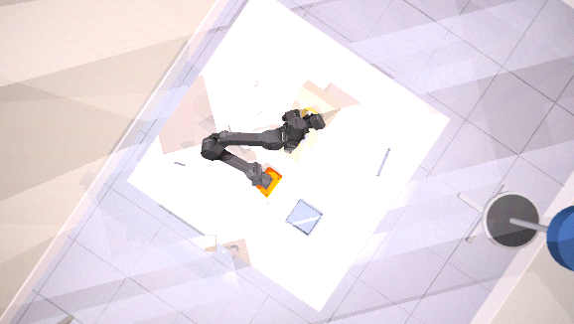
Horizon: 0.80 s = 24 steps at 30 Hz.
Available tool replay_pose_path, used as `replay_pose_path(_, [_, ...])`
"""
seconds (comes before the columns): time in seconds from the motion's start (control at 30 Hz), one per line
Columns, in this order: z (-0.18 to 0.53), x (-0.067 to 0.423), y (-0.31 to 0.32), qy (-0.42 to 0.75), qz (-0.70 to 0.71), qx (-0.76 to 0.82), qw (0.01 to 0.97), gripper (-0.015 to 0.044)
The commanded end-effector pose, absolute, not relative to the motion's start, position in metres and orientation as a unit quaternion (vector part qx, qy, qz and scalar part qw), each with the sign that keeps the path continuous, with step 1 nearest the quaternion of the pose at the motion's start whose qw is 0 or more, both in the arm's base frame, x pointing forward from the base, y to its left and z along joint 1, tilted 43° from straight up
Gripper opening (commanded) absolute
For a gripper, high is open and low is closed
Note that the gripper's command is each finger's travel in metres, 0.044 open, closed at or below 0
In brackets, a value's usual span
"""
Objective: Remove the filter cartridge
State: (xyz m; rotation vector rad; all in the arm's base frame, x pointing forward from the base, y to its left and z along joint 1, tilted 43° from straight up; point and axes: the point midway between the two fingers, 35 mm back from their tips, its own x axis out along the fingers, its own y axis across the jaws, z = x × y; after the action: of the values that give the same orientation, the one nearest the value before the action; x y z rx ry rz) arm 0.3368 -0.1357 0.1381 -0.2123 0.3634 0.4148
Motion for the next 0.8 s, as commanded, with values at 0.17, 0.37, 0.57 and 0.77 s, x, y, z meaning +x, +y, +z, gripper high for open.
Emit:
replay_pose_path(0.17, [0.1359, 0.3412, -0.1342, 0.199, 0.187, -0.028, 0.962, 0.0000])
replay_pose_path(0.37, [0.1353, 0.3424, -0.1335, 0.218, 0.165, 0.070, 0.959, 0.0000])
replay_pose_path(0.57, [0.1351, 0.3430, -0.1332, 0.234, 0.142, 0.169, 0.947, 0.0000])
replay_pose_path(0.77, [0.1349, 0.3434, -0.1331, 0.248, 0.117, 0.267, 0.924, 0.0000])
